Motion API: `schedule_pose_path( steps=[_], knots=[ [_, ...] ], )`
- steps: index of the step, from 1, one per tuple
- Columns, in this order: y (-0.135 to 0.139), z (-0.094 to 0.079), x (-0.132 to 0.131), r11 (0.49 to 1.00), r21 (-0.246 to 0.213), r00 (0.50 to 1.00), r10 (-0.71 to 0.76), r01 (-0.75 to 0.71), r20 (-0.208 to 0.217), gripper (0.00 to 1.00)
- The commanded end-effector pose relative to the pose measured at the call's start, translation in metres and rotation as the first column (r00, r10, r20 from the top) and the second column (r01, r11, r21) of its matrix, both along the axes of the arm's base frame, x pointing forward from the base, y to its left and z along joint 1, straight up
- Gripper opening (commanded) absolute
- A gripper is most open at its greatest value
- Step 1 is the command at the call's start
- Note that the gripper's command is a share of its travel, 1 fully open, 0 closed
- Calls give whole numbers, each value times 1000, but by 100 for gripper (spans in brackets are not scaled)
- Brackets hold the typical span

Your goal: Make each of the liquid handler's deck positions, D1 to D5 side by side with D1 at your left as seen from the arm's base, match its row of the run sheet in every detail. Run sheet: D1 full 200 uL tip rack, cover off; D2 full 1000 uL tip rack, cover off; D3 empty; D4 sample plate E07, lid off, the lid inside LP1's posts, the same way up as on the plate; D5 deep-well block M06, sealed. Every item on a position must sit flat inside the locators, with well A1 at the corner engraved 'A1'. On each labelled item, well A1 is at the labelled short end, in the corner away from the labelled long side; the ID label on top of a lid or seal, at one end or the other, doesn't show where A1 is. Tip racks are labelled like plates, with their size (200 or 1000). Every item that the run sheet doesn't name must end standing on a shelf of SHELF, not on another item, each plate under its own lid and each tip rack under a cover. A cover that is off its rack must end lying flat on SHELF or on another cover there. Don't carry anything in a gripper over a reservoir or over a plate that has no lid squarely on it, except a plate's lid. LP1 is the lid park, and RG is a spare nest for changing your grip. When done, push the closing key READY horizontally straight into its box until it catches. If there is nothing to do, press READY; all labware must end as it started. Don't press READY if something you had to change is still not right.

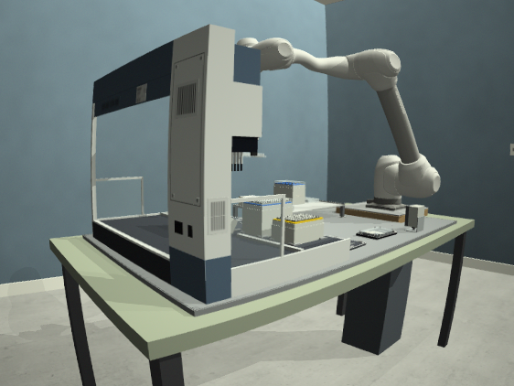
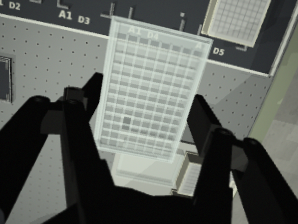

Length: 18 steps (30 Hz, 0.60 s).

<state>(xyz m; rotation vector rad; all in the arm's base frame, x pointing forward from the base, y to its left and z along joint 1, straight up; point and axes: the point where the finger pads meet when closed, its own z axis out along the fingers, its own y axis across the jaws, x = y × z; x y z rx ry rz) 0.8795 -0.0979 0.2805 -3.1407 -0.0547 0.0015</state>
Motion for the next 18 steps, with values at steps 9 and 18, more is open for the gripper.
schedule_pose_path(
  steps=[9,18],
  knots=[
    [0,1,-20,1000,0,1000,0,0,2,10],
    [-1,1,-41,1000,0,1000,0,0,2,10]
  ],
)
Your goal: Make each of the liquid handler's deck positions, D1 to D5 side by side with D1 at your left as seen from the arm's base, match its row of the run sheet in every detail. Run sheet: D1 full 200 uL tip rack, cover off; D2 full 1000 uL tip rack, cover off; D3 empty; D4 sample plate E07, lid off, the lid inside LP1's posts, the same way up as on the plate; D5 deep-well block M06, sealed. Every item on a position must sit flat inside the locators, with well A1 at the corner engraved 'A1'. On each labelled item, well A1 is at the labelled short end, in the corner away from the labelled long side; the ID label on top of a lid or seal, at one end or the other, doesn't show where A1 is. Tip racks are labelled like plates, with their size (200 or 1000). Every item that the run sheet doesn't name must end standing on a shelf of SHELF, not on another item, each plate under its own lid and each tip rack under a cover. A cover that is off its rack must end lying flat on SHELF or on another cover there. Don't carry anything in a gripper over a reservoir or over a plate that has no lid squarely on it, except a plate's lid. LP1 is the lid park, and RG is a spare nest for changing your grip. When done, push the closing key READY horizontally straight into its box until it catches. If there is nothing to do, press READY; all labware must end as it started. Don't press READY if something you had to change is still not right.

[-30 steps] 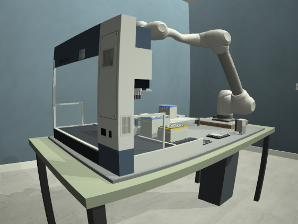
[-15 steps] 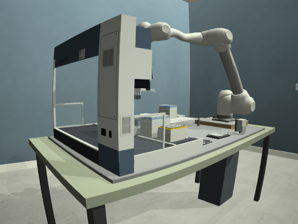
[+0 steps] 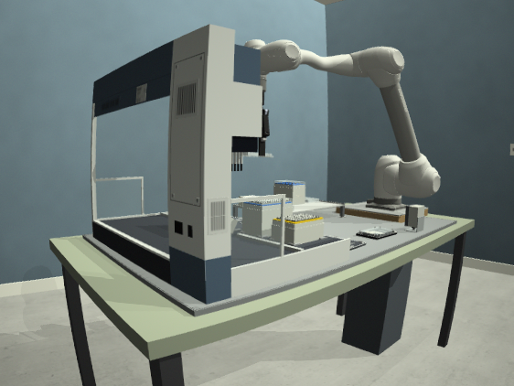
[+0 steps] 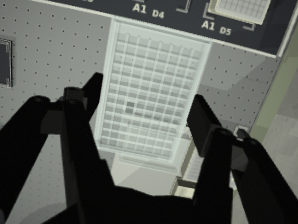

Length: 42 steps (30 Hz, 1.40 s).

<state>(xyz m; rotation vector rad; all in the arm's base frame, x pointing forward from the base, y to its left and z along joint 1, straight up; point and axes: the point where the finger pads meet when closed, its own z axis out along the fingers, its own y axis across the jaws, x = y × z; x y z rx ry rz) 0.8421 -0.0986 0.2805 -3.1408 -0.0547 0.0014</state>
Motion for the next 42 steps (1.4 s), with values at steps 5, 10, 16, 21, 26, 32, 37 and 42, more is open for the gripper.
schedule_pose_path(
  steps=[5,10,16,21,26,32,37,42],
  knots=[
    [0,1,-8,1000,0,1000,0,0,2,10],
    [0,1,-8,1000,0,1000,0,0,2,10],
    [0,1,-8,1000,0,1000,0,0,2,10],
    [0,1,3,1000,0,1000,0,0,2,10],
    [0,1,10,1000,0,1000,0,0,2,10],
    [0,1,24,1000,0,1000,0,0,2,10],
    [1,1,36,1000,0,1000,0,0,2,10],
    [1,1,43,1000,0,1000,0,0,2,10]
  ],
)
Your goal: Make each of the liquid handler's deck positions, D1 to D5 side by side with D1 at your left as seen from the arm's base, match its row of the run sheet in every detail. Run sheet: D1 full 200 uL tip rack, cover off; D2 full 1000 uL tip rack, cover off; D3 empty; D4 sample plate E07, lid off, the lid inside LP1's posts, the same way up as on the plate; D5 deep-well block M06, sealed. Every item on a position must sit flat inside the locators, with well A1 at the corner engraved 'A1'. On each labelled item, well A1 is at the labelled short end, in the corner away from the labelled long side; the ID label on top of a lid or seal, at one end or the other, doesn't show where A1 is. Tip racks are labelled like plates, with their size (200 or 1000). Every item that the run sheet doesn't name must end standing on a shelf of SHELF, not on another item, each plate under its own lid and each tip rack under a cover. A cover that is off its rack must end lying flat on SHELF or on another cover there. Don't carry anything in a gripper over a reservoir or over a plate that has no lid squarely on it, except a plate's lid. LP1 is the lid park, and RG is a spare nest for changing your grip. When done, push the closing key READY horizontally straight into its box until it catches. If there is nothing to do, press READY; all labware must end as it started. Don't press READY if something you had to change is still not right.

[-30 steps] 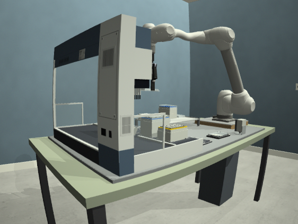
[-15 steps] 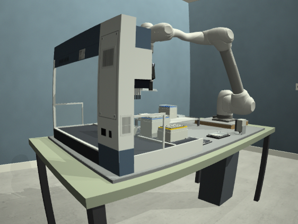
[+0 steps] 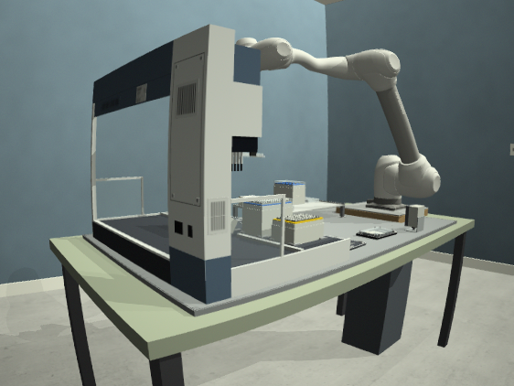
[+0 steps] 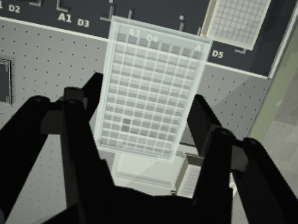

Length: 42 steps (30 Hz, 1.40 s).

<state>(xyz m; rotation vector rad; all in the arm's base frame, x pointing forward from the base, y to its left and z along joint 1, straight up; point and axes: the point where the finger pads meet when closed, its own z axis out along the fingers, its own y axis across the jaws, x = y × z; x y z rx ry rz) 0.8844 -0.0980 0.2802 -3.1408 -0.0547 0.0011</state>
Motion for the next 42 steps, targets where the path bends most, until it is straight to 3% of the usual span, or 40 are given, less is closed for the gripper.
schedule_pose_path(
  steps=[1,42],
  knots=[
    [0,2,3,1000,0,1000,0,0,2,10],
    [2,2,89,1000,0,1000,0,0,2,10]
  ],
)
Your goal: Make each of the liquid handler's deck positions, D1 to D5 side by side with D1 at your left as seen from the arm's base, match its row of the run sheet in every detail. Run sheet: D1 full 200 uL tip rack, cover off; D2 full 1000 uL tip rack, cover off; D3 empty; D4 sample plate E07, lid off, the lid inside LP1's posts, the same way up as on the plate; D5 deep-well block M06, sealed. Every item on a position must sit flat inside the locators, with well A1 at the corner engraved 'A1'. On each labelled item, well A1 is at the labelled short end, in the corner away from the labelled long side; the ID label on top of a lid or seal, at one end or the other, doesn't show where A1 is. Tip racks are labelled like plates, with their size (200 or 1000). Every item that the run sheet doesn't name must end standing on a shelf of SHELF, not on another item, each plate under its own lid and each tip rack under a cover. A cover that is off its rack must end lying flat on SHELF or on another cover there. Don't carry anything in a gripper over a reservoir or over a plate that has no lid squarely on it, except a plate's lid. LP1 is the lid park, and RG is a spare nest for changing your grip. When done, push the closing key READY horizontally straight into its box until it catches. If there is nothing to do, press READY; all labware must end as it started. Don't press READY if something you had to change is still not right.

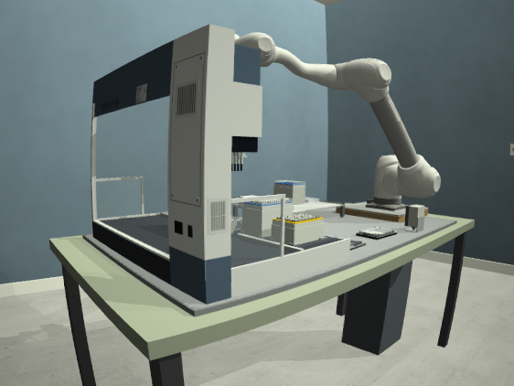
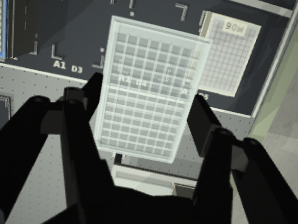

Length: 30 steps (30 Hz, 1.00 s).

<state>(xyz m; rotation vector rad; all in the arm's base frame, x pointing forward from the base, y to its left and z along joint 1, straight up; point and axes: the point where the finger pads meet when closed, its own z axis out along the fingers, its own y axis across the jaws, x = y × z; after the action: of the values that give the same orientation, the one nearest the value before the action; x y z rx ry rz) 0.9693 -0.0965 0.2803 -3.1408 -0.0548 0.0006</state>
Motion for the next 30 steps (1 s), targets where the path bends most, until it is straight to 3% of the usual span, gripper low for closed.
schedule_pose_path(
  steps=[1,14,30],
  knots=[
    [0,2,7,1000,0,1000,0,0,2,10],
    [1,2,32,1000,0,1000,0,0,2,10],
    [1,2,32,1000,0,1000,0,0,2,10]
  ],
)
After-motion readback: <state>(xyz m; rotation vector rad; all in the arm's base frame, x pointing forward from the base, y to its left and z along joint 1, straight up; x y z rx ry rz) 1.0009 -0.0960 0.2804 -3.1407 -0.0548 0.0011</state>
